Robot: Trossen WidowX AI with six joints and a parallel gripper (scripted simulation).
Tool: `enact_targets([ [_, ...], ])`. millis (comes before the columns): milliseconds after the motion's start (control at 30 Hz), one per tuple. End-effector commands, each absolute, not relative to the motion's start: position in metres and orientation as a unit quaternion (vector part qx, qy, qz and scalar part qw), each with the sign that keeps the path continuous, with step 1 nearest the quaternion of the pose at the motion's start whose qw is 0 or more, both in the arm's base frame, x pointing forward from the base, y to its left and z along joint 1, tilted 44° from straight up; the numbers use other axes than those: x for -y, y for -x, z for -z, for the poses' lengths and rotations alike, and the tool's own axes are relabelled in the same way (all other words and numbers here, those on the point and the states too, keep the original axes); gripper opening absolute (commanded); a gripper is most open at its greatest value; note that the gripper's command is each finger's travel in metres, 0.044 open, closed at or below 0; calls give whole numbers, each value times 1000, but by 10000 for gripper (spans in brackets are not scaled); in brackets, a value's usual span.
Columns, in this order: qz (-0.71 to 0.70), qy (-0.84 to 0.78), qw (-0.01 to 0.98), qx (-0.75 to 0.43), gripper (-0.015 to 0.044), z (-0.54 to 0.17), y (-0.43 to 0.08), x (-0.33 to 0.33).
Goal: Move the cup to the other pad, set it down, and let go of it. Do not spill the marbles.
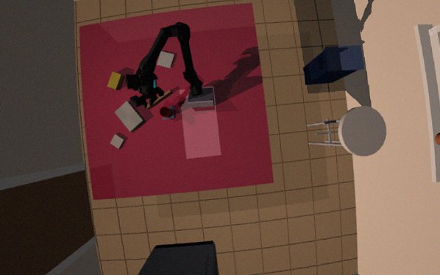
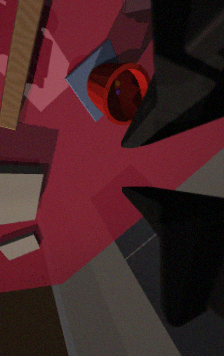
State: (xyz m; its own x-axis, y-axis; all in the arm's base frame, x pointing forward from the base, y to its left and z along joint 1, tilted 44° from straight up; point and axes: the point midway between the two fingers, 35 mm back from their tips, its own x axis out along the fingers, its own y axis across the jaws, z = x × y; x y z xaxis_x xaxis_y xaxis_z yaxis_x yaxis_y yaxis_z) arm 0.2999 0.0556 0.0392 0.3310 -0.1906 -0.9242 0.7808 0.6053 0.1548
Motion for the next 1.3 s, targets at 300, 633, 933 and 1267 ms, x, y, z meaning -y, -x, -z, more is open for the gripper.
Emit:
enact_targets([
  [300, 623, -146, 636, -431, 148, 25, -214, -46],
  [633, 623, -146, 636, -431, 148, 28, -214, -44],
  [933, 623, -146, 636, -432, 148, 39, -213, -34],
  [1267, 623, -146, 636, -431, 148, 51, -211, -23],
])
